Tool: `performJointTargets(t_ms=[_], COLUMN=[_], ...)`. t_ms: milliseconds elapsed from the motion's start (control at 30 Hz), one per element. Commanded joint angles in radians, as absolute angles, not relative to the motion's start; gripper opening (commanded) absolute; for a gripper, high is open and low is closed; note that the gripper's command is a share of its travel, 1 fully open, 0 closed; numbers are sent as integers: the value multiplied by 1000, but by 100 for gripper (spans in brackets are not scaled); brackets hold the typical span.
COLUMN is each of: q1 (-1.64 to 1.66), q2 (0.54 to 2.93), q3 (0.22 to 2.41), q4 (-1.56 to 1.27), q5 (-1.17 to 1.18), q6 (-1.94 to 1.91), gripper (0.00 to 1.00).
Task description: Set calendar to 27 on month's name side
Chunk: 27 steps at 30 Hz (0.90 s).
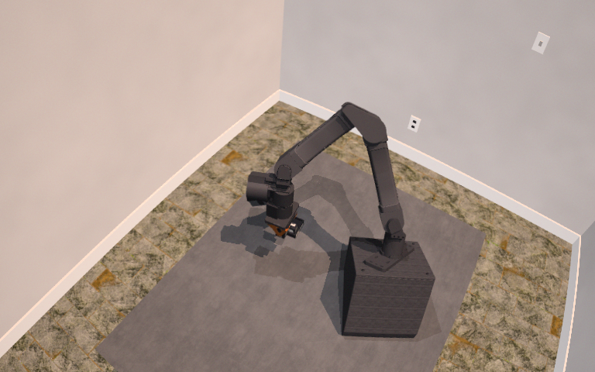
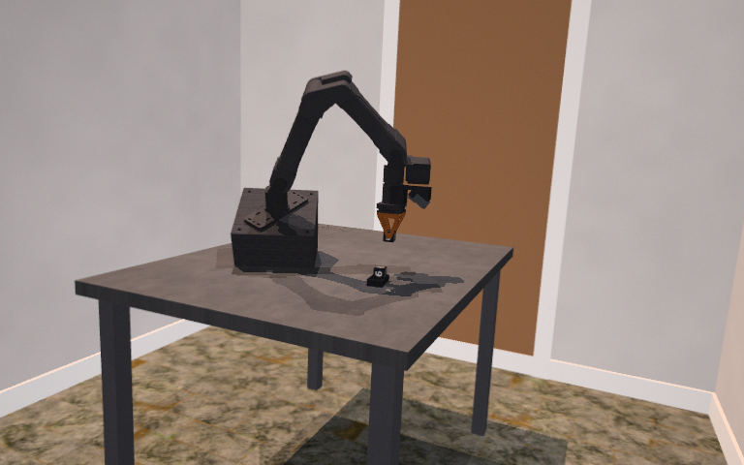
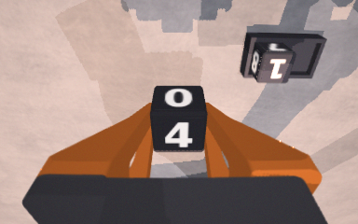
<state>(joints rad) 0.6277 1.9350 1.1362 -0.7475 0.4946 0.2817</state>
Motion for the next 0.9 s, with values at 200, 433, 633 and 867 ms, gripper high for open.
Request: performJointTargets(t_ms=[200,433,633,867], q1=[609,564,526,509], q2=[1960,2029,2096,2130], q3=[1114,1076,1056,1051], q4=[-675,-544,-438,-389], q5=[494,492,489,488], q6=[256,204,162,142], gripper=[26,26,26,26])
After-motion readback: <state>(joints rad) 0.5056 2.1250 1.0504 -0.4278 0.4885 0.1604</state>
